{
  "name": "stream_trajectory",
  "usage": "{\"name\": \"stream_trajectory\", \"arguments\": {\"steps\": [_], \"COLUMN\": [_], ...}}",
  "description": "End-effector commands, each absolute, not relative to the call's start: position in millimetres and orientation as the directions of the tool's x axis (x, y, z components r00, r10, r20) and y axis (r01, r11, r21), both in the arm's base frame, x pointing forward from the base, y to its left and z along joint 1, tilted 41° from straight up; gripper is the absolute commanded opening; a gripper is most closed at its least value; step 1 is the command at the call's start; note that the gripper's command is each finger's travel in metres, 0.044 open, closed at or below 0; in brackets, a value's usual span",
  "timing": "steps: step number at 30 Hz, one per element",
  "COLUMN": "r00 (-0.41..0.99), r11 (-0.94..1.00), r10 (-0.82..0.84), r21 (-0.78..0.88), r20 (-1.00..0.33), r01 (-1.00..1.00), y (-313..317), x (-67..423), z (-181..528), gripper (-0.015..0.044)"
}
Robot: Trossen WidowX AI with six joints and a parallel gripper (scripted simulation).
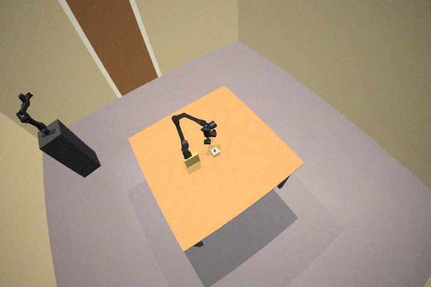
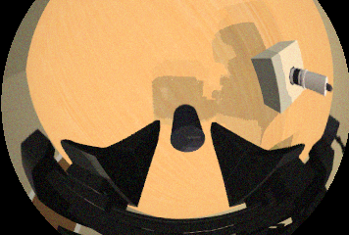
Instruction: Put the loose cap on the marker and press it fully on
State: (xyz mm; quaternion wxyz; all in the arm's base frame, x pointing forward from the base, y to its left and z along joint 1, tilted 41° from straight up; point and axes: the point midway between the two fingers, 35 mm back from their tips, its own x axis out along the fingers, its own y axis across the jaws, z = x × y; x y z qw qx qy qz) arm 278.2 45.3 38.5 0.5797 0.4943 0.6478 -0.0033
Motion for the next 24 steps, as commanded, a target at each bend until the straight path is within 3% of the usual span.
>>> {"name": "stream_trajectory", "arguments": {"steps": [1, 9, 13, 22, 24], "r00": [0.156, 0.156, 0.156, 0.156, 0.156], "r11": [0.505, 0.504, 0.504, 0.504, 0.504], "r10": [0.642, 0.643, 0.643, 0.643, 0.643], "r21": [0.567, 0.568, 0.568, 0.568, 0.568], "r20": [-0.751, -0.75, -0.75, -0.75, -0.75], "r01": [0.651, 0.651, 0.651, 0.651, 0.651], "y": [51.3, 57.3, 57.6, 57.6, 56.4], "x": [277.3, 278.2, 278.1, 278.1, 278.0], "z": [31.9, 25.6, 25.8, 25.8, 27.0], "gripper": [0.0249, 0.0249, 0.0144, 0.0084, 0.0032]}}
